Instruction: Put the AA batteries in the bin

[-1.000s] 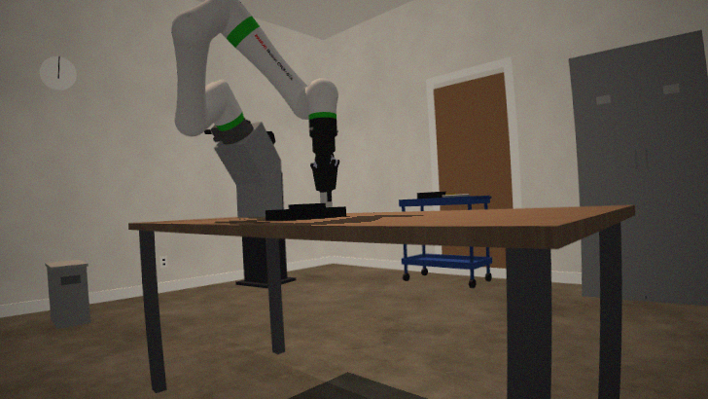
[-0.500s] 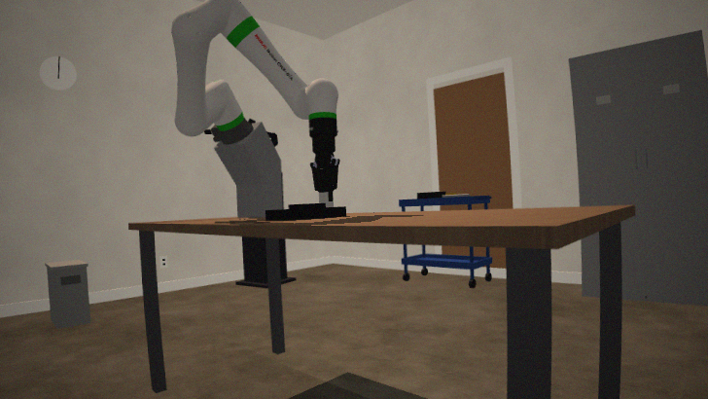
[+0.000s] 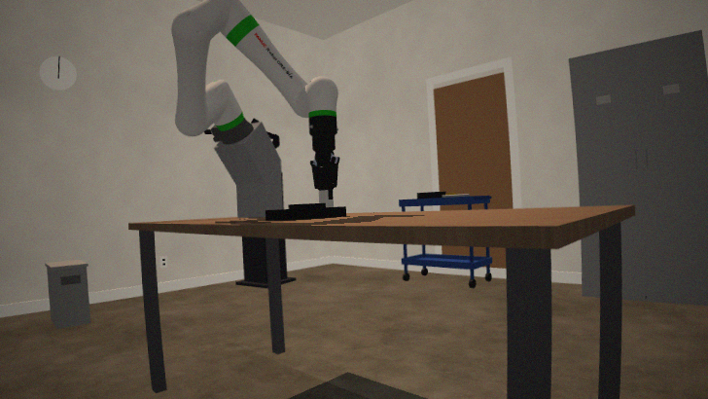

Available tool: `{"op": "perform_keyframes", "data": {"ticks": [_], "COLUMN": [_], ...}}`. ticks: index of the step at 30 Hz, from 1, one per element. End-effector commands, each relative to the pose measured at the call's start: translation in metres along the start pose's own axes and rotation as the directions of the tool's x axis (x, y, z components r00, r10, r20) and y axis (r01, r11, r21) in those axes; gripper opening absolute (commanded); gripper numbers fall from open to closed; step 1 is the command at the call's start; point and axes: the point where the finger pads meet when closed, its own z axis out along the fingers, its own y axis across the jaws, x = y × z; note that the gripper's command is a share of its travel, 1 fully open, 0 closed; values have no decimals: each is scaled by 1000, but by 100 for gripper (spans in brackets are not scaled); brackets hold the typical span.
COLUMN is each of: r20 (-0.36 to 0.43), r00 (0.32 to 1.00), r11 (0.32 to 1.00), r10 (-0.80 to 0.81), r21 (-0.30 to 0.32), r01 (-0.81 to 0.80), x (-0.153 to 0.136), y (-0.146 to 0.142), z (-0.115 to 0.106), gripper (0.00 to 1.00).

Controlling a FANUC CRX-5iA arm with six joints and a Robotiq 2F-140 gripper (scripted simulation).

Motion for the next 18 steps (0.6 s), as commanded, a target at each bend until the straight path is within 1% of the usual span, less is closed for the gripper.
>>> {"op": "perform_keyframes", "data": {"ticks": [1, 15, 18], "r20": [0, 0, 0], "r00": [1000, 1000, 1000], "r11": [1000, 1000, 1000], "r10": [0, 0, 0], "r21": [0, 0, 0], "r01": [0, 0, 0], "x": [0, 0, 0], "y": [0, 0, 0], "z": [-4, -20, -35], "gripper": [17, 17, 17]}}
